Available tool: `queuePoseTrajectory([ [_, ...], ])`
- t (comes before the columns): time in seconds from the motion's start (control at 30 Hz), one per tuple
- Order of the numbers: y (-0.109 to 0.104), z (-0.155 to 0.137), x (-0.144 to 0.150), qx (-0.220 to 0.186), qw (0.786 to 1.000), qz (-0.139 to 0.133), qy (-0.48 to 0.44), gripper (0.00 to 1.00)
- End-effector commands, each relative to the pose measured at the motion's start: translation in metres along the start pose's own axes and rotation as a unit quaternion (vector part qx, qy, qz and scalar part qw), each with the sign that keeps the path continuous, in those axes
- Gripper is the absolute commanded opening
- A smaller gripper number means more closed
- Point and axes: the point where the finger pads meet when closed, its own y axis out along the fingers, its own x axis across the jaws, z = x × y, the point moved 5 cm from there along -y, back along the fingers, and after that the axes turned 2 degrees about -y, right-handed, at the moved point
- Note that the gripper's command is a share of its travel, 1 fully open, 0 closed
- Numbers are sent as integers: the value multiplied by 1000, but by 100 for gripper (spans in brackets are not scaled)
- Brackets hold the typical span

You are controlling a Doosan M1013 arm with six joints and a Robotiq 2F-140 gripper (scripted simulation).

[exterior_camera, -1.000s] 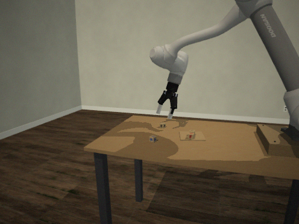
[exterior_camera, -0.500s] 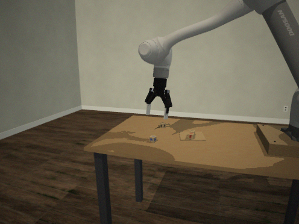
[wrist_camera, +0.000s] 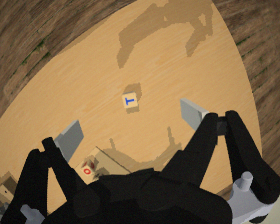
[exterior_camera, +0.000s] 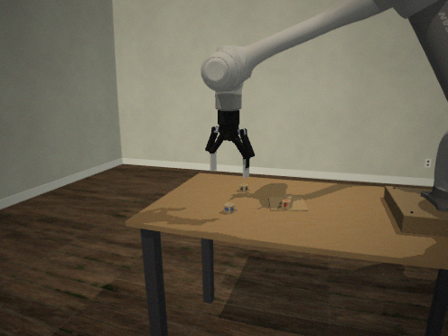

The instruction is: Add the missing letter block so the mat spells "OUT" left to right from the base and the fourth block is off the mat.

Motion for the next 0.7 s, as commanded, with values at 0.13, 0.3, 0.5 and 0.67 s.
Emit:
queuePoseTrajectory([
  [0.13, 0, 0, 0, 0, 1000, 0, 0, 100],
  [0.3, 13, 0, 0, 0, 1000, 0, 0, 100],
  [0.5, 32, 0, 0, 0, 1000, 0, 0, 100],
  [0.67, 32, 0, 0, 0, 1000, 0, 0, 40],
])
